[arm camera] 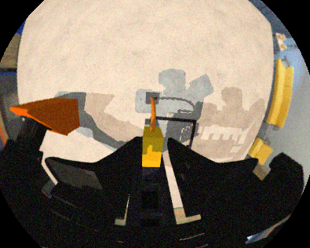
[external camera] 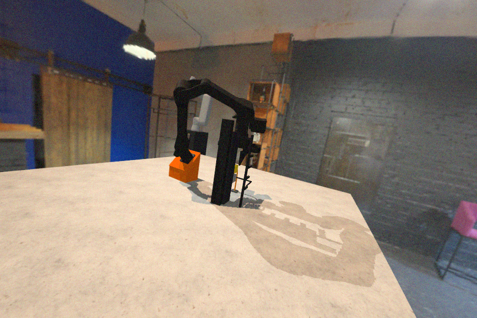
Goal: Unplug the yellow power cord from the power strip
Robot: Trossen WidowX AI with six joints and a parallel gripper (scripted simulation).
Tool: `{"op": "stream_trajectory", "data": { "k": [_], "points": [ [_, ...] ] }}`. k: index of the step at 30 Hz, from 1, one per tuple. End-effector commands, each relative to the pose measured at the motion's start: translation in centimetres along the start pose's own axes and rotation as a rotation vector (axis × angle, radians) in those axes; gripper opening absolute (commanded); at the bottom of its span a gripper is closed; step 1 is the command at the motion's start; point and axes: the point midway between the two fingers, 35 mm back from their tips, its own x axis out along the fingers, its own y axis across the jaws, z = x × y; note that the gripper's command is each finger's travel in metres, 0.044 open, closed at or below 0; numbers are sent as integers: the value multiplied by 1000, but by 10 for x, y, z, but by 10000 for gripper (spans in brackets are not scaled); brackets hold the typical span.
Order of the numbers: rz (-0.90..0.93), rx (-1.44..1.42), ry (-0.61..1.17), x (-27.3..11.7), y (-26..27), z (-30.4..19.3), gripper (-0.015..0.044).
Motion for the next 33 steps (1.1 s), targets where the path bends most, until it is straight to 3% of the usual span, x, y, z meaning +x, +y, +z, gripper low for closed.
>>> {"op": "stream_trajectory", "data": {
  "k": [1, 17, 21, 33],
  "points": [
    [-2, -2, 5, 0, 1, -8, 160],
    [-2, -2, 5, 12, 1, -9, 160],
    [1, 0, 1, 10, 1, -8, 55],
    [1, 0, 1, 10, 1, -6, 0]
  ]
}}
